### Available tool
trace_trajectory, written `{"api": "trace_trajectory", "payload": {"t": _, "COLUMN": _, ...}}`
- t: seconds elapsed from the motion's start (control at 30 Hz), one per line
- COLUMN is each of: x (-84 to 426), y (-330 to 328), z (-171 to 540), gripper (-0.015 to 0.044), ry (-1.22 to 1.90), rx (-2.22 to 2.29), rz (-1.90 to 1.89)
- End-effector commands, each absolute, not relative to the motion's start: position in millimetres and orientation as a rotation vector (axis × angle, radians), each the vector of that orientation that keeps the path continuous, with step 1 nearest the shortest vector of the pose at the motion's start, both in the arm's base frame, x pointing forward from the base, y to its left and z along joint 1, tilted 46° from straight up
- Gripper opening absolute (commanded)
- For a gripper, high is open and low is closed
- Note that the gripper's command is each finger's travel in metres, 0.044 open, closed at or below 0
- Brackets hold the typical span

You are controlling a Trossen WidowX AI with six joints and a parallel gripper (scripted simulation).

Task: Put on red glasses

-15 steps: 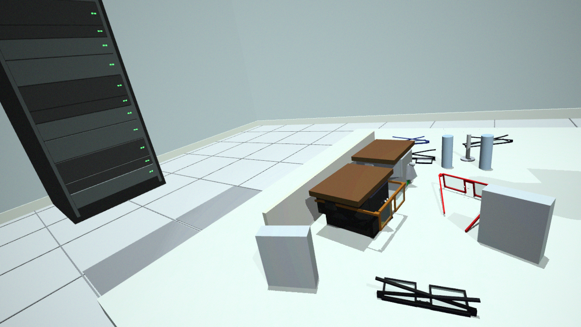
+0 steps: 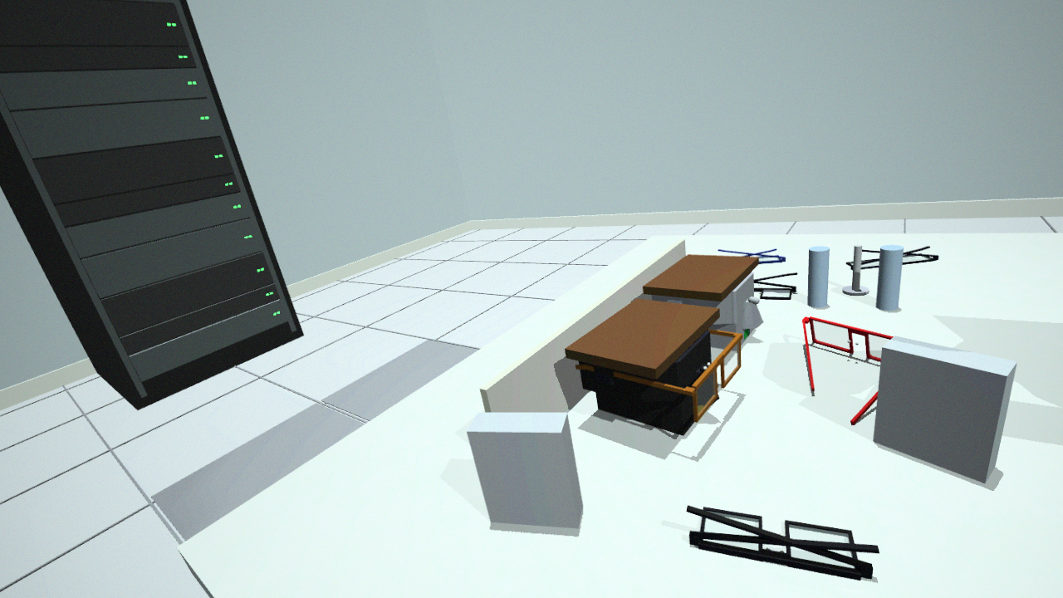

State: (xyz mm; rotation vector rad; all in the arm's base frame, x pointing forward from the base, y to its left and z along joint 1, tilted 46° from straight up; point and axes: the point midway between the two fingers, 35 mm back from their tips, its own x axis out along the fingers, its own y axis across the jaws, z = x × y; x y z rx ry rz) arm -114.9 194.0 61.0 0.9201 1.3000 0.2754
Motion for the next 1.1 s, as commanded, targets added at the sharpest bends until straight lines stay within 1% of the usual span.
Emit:
{"api": "trace_trajectory", "payload": {"t": 0.0, "x": -95, "y": 210, "z": 55, "gripper": 0.0230, "ry": 1.221, "rx": 0.877, "rz": 0.182}}
{"api": "trace_trajectory", "payload": {"t": 0.13, "x": -69, "y": 226, "z": 49, "gripper": 0.0125, "ry": 1.155, "rx": 0.815, "rz": 0.062}}
{"api": "trace_trajectory", "payload": {"t": 0.3, "x": -39, "y": 247, "z": 58, "gripper": 0.0000, "ry": 1.120, "rx": 0.756, "rz": 0.027}}
{"api": "trace_trajectory", "payload": {"t": 0.5, "x": 17, "y": 271, "z": 82, "gripper": 0.0000, "ry": 1.070, "rx": 0.778, "rz": -0.009}}
{"api": "trace_trajectory", "payload": {"t": 0.7, "x": 77, "y": 278, "z": 96, "gripper": 0.0000, "ry": 1.075, "rx": 0.805, "rz": -0.103}}
{"api": "trace_trajectory", "payload": {"t": 0.9, "x": 93, "y": 278, "z": 99, "gripper": 0.0000, "ry": 1.083, "rx": 0.817, "rz": -0.131}}
{"api": "trace_trajectory", "payload": {"t": 1.07, "x": 148, "y": 271, "z": 106, "gripper": 0.0000, "ry": 1.076, "rx": 0.866, "rz": -0.207}}
